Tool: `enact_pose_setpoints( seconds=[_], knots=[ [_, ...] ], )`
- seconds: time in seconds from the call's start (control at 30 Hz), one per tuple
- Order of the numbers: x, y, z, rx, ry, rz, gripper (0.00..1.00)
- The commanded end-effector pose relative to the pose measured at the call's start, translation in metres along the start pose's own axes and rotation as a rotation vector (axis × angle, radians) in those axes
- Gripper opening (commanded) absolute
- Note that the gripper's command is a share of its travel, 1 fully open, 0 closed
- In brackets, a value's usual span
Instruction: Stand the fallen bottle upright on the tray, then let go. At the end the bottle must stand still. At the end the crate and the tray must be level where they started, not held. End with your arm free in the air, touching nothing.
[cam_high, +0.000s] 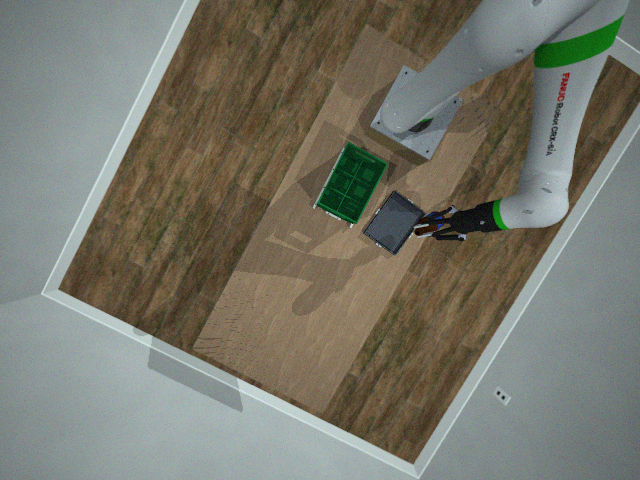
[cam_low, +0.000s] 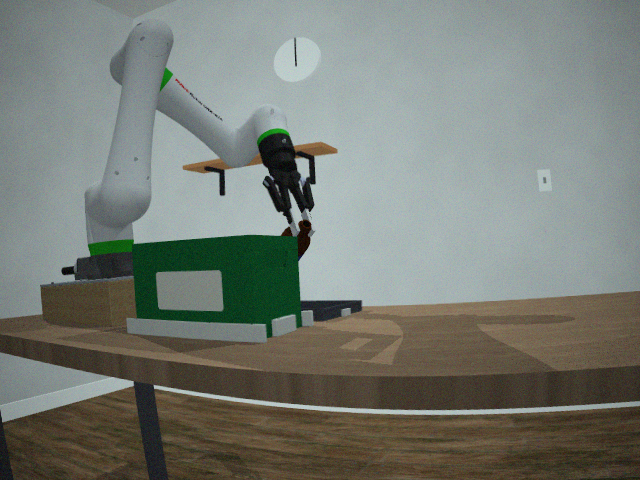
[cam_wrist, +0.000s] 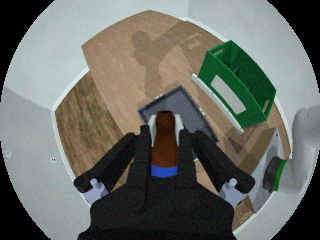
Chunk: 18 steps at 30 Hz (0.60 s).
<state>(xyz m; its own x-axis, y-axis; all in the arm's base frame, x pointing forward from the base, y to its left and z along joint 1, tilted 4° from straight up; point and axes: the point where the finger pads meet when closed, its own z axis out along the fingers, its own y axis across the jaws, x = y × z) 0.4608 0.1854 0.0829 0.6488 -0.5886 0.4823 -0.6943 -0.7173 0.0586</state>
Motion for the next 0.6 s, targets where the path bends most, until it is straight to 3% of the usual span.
enact_pose_setpoints(
  seconds=[0.0, 0.57],
  knots=[
    [0.0001, -0.0001, -0.0002, 0.0, 0.001, 0.0, 0.0],
    [-0.0006, 0.0009, 0.0007, -0.005, 0.055, 0.001, 0.0]
  ],
)
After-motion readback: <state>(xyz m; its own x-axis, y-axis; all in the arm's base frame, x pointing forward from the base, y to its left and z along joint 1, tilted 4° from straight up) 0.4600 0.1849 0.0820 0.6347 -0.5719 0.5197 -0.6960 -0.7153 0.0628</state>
